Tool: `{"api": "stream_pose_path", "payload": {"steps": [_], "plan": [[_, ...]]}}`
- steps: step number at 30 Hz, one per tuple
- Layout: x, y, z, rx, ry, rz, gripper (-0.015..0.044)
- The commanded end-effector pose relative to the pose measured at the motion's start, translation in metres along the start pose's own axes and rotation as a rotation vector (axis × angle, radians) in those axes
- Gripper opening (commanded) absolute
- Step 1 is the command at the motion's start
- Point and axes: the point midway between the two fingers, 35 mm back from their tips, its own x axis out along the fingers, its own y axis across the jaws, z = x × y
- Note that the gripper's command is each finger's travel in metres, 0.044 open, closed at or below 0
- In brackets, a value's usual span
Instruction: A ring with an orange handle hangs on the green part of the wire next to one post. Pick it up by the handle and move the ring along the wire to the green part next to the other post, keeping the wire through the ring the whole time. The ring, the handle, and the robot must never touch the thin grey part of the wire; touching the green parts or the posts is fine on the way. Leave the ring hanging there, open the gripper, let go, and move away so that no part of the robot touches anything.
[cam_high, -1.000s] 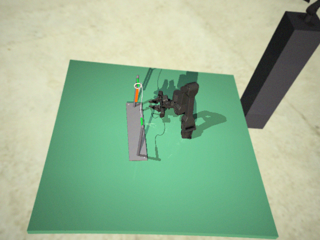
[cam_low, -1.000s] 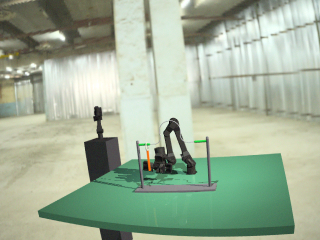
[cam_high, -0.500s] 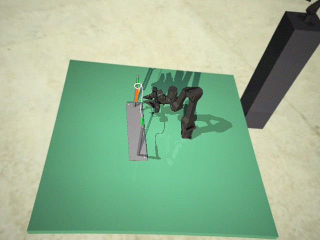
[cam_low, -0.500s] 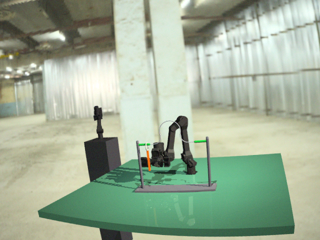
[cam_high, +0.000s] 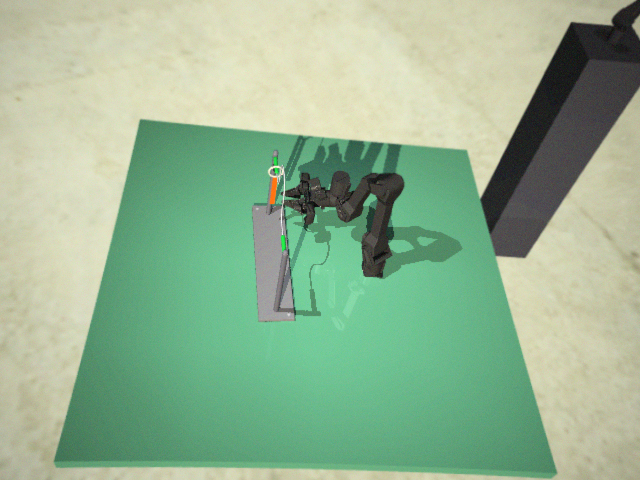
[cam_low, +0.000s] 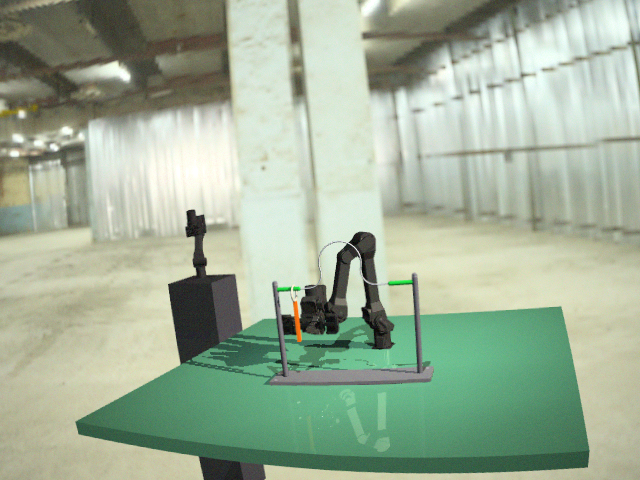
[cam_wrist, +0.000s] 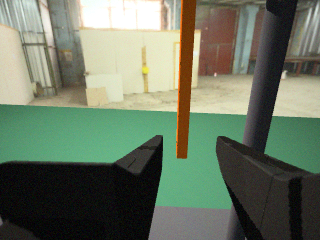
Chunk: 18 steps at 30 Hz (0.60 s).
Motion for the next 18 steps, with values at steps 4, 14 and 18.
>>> {"api": "stream_pose_path", "payload": {"steps": [4,14,18], "plan": [[0.011,-0.002,0.000,0.010,0.001,-0.005,0.0160],[0.027,-0.003,0.000,0.010,0.000,-0.005,0.0160],[0.033,-0.002,0.000,0.010,-0.001,-0.005,0.0160]]}}
